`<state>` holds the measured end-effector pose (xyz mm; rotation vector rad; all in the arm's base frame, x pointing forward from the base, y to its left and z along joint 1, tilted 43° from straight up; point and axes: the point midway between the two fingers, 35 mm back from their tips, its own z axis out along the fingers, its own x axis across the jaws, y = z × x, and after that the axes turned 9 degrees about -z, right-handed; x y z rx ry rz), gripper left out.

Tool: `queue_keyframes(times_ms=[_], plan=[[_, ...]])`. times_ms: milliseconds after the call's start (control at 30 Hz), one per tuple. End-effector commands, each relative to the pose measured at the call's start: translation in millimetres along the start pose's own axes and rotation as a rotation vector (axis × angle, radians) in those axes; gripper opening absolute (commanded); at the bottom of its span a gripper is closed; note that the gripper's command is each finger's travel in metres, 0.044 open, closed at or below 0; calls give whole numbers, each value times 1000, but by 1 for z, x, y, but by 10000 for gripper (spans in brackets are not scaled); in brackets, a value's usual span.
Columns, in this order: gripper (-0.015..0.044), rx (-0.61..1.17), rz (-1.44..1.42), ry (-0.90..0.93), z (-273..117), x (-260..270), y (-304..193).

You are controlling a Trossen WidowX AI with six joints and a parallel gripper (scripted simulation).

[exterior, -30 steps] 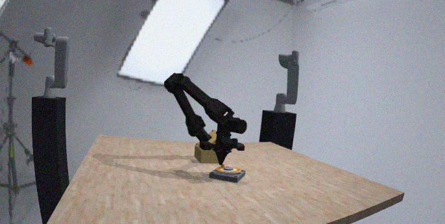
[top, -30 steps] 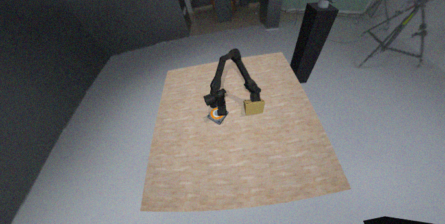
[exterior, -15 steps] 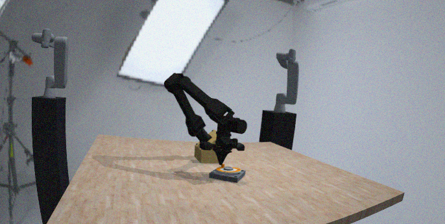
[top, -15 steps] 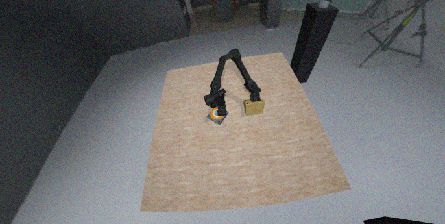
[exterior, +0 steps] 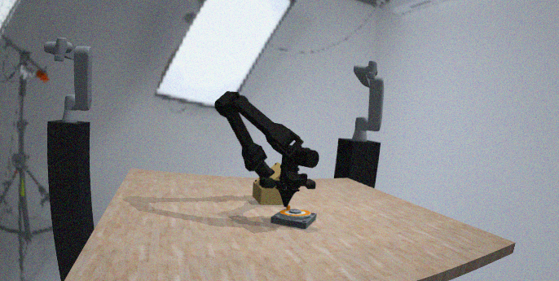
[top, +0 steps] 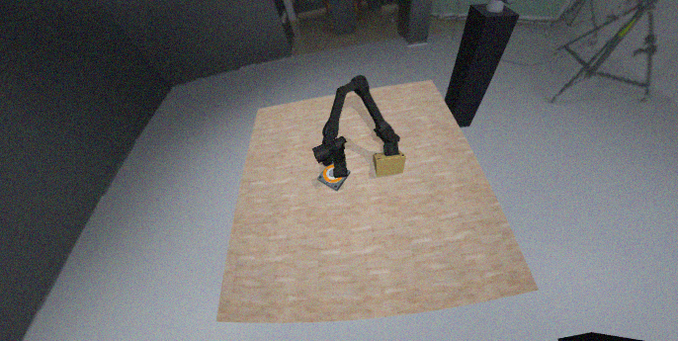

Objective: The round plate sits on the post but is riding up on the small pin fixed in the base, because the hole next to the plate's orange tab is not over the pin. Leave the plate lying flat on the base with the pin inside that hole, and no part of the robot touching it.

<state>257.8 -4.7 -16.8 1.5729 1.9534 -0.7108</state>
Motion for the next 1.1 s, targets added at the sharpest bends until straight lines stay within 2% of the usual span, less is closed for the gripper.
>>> queue_keyframes(times_ms=[0,1067], plan=[[0,18,-3,23,3,6,-4],[0,18,-3,23,2,17,-3]])
